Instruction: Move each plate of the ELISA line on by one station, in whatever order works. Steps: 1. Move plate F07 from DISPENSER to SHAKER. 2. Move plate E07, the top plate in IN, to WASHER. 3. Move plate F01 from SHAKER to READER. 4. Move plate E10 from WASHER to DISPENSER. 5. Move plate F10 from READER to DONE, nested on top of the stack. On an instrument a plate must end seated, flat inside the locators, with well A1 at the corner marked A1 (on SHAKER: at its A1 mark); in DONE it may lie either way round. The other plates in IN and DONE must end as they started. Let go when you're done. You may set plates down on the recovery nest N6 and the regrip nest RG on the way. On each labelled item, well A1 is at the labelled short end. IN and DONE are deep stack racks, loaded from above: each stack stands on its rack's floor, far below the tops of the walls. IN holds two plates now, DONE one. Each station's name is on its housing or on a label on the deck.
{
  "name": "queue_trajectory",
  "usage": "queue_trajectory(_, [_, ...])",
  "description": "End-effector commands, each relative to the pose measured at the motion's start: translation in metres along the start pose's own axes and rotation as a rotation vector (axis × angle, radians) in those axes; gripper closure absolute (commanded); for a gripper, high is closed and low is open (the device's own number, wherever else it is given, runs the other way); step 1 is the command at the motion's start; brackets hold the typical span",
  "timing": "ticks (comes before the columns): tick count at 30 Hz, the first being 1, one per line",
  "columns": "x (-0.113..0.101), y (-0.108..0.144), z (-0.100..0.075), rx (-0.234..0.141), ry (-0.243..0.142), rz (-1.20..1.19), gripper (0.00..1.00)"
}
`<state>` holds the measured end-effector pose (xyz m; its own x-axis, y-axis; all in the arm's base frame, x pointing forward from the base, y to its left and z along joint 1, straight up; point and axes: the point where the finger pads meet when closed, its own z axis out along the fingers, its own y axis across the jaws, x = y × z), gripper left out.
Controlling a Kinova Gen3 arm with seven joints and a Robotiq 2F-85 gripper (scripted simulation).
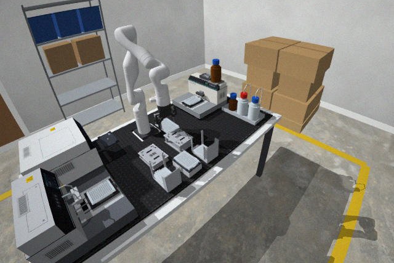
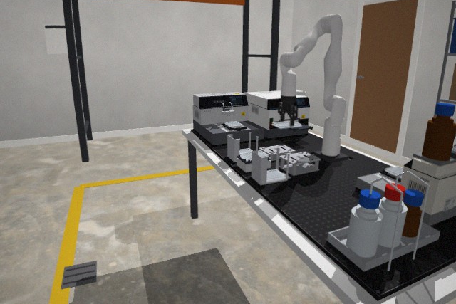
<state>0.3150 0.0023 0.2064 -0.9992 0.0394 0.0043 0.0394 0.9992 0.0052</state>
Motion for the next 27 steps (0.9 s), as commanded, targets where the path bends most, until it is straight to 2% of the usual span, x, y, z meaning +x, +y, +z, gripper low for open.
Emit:
queue_trajectory(1, [-0.006,0.011,0.000,0.001,-0.001,0.002,0.06])
queue_trajectory(27, [-0.043,0.074,0.000,0.001,-0.002,0.005,0.06])
